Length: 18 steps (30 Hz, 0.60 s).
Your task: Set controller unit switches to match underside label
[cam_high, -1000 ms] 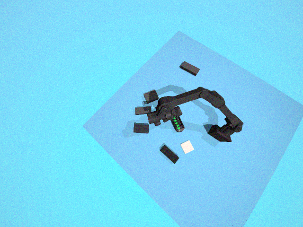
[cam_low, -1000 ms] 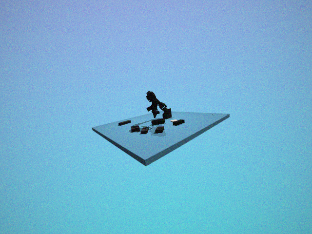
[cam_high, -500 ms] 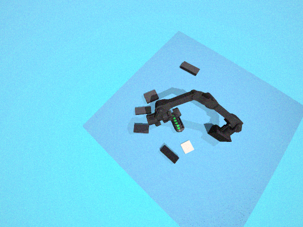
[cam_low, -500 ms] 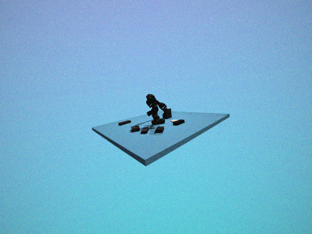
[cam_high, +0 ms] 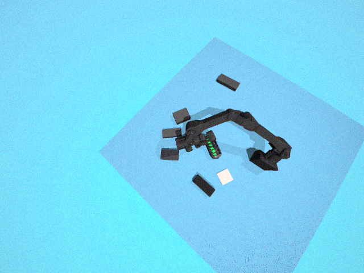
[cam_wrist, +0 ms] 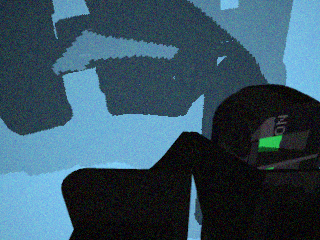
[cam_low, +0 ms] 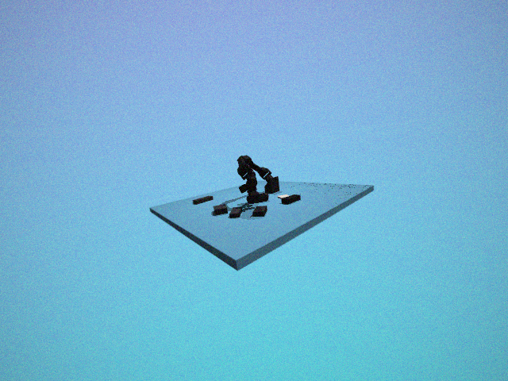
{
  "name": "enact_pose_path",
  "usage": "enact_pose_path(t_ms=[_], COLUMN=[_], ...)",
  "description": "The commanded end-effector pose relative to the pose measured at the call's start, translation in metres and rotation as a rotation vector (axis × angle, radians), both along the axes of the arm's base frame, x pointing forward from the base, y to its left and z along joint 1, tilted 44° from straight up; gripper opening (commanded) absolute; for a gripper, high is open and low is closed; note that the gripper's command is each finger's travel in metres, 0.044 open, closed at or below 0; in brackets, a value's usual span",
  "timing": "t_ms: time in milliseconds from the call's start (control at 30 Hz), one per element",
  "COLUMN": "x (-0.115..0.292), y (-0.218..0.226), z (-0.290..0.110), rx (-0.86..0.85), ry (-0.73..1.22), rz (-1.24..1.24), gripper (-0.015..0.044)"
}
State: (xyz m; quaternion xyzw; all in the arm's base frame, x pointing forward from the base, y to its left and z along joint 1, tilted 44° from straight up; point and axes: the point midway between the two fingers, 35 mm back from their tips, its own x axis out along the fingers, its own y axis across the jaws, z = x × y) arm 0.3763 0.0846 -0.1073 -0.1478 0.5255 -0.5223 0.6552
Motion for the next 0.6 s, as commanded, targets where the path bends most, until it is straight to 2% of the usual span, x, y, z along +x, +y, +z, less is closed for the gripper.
enact_pose_path(t_ms=[0, 567], x=[0.0005, -0.0001], y=[-0.0053, -0.0132], z=[-0.0048, -0.0095], rx=[-0.002, 0.0], ry=[0.006, 0.009], rz=[-0.003, -0.013], gripper=[0.0, 0.0])
